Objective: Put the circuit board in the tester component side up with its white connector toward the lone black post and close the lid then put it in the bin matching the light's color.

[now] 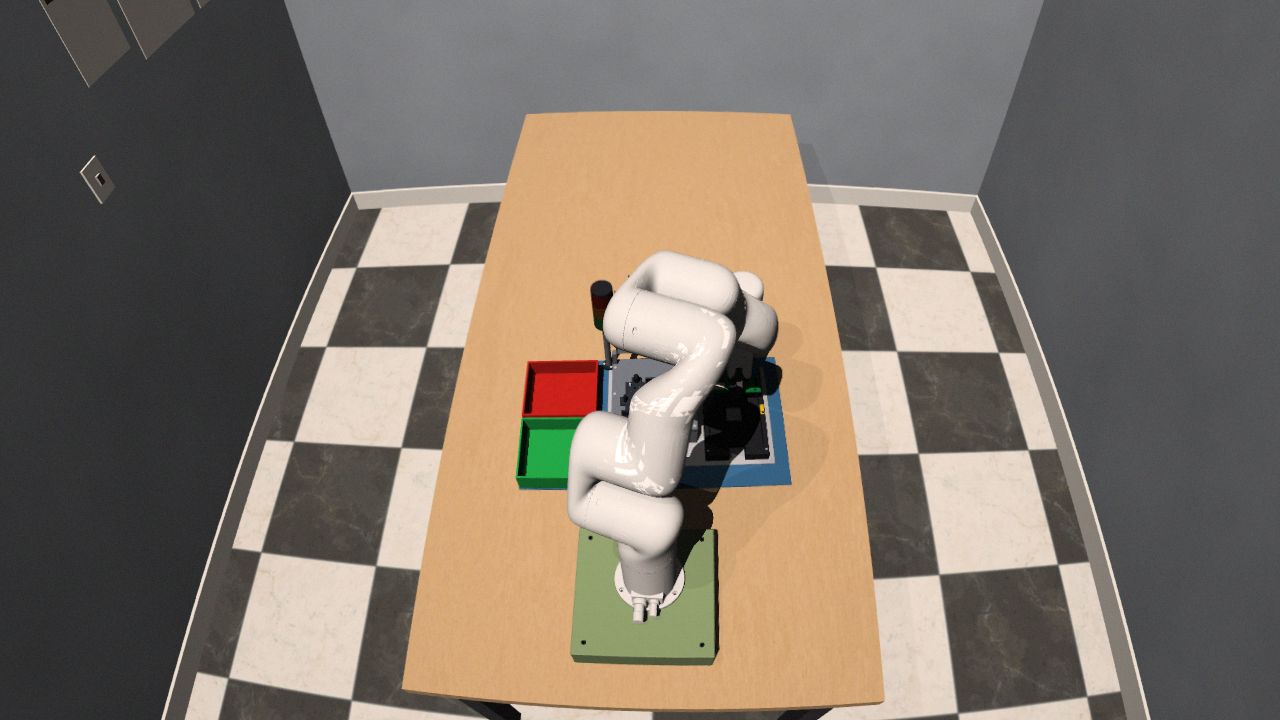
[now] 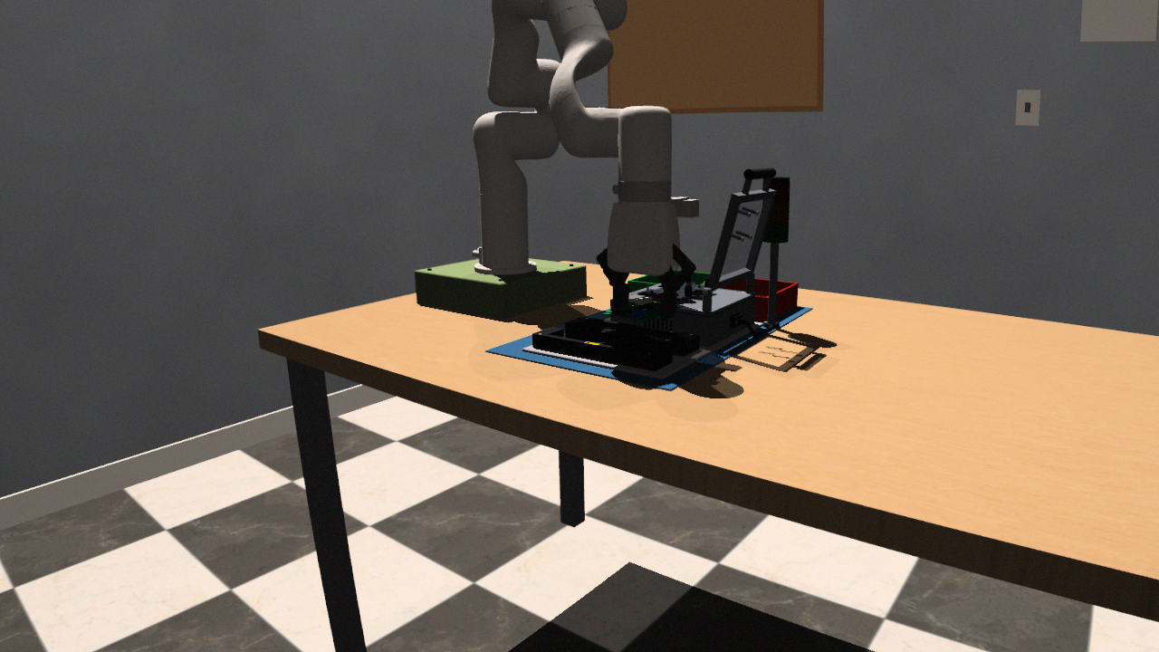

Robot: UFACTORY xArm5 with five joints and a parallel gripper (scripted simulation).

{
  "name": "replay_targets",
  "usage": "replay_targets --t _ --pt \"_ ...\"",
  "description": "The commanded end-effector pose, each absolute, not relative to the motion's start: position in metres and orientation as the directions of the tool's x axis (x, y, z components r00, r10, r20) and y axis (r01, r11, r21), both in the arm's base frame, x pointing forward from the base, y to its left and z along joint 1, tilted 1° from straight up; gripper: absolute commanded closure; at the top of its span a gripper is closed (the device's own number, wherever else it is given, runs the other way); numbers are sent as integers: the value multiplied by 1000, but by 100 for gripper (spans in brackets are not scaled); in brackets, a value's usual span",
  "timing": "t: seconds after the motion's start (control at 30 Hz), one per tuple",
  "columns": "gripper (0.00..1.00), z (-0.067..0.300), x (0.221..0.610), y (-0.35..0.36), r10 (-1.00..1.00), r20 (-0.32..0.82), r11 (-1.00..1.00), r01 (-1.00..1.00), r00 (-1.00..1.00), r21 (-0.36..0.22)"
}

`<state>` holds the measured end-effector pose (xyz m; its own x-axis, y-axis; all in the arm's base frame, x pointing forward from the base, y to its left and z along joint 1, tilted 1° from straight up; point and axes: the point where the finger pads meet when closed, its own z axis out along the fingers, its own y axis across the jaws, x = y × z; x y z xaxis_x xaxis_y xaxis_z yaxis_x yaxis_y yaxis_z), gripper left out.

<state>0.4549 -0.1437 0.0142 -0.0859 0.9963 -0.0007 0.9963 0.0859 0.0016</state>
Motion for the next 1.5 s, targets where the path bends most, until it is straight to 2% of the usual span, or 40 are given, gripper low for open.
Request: replay_targets --t 0.0,0.33,1.13,1.47 --pt "21 30 456 -144 996 -2 86 996 -86 4" --pt "21 61 456 -144 996 -2 86 996 -86 4" --pt "21 62 455 -143 996 -2 86 996 -86 4" --pt "21 64 447 -119 996 -2 86 996 -86 5"
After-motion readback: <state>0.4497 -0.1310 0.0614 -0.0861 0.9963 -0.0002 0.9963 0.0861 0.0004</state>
